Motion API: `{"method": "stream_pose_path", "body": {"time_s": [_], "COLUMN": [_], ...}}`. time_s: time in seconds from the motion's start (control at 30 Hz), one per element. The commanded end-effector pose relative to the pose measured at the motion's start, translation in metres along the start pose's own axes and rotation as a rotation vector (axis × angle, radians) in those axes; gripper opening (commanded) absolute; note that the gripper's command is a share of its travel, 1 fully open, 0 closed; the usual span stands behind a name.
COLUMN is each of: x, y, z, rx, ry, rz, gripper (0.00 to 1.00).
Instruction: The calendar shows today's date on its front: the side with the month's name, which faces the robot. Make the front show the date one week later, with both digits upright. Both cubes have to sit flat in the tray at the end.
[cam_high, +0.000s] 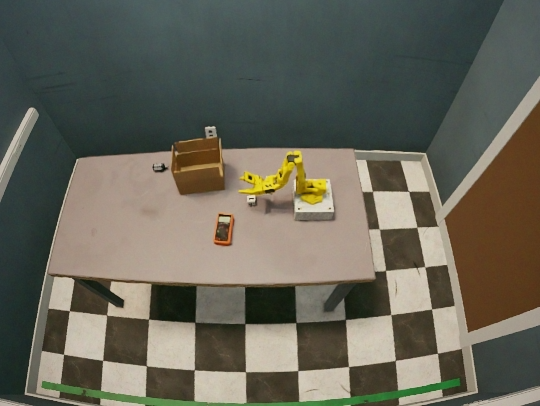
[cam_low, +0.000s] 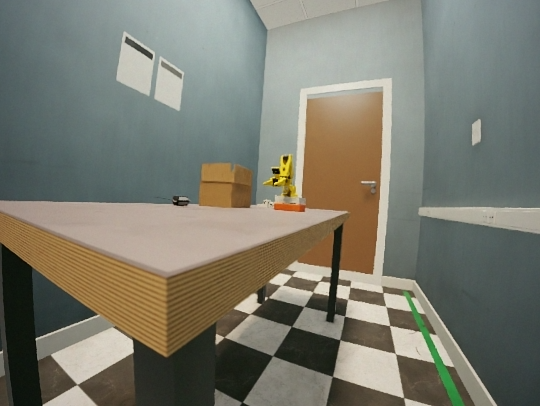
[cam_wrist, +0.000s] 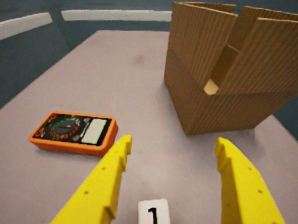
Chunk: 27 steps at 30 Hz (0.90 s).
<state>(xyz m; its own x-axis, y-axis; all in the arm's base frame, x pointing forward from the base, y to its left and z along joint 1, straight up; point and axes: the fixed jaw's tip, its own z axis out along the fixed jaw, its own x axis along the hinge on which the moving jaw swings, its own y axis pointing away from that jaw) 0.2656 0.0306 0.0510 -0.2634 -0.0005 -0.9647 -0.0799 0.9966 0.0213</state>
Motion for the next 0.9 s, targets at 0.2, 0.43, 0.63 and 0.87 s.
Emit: {"method": "stream_pose_path", "body": {"time_s": [0.2, 0.43, 0.63, 0.87], "x": [-0.007, -0.01, -0.013, -0.016], "y": [0.004, 0.004, 0.005, 0.005], "z": [0.017, 0.013, 0.011, 0.006], "rx": [-0.006, -0.007, -0.007, -0.007], "ry": [0.236, 0.272, 0.303, 0.339], "rz": [-0.008, -0.009, -0.01, -0.011], "gripper": [0.35, 0.35, 0.35, 0.35]}}
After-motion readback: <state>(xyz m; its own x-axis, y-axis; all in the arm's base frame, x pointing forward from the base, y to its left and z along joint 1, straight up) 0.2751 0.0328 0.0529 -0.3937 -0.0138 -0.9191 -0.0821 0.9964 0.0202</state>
